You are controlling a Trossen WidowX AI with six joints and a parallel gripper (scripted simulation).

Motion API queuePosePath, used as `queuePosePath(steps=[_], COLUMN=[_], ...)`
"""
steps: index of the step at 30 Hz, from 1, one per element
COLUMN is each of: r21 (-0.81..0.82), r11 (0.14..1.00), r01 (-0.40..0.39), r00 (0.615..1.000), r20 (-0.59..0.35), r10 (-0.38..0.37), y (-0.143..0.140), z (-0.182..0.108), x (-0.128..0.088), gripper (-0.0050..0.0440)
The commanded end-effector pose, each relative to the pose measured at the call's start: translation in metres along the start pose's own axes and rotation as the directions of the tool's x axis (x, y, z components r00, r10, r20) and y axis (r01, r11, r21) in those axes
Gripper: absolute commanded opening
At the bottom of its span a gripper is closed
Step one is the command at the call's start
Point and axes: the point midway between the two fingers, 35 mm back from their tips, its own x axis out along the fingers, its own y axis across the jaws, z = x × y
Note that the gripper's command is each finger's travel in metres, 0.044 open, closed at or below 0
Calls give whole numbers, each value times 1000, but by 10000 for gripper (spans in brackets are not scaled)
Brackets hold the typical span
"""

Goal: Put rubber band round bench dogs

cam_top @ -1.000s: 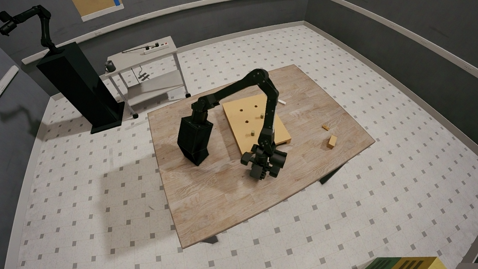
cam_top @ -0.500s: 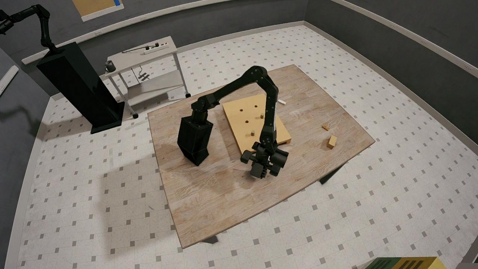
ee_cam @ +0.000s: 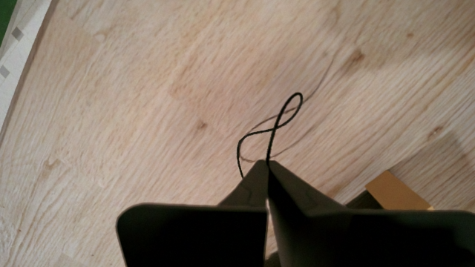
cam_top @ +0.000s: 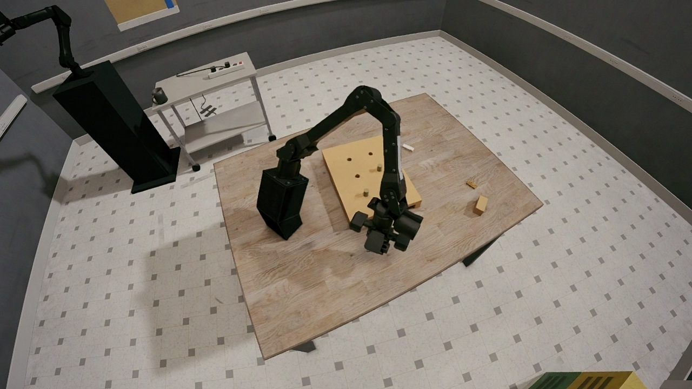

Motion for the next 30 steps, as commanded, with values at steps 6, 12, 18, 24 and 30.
queuePosePath(steps=[6, 12, 18, 24, 30], r21=[-22, -22, -22, -22, -22], r11=[999, 999, 999, 999, 999], r01=[-37, -37, -37, -37, -37], r00=[999, 999, 999, 999, 999], r20=[4, 5, 5, 5, 3], r10=[37, 37, 37, 37, 37], y=[12, 11, 9, 7, 3], z=[-3, -3, -3, -3, -5], x=[-36, -53, -73, -86, -105], gripper=[-50, -50, -50, -50, -50])
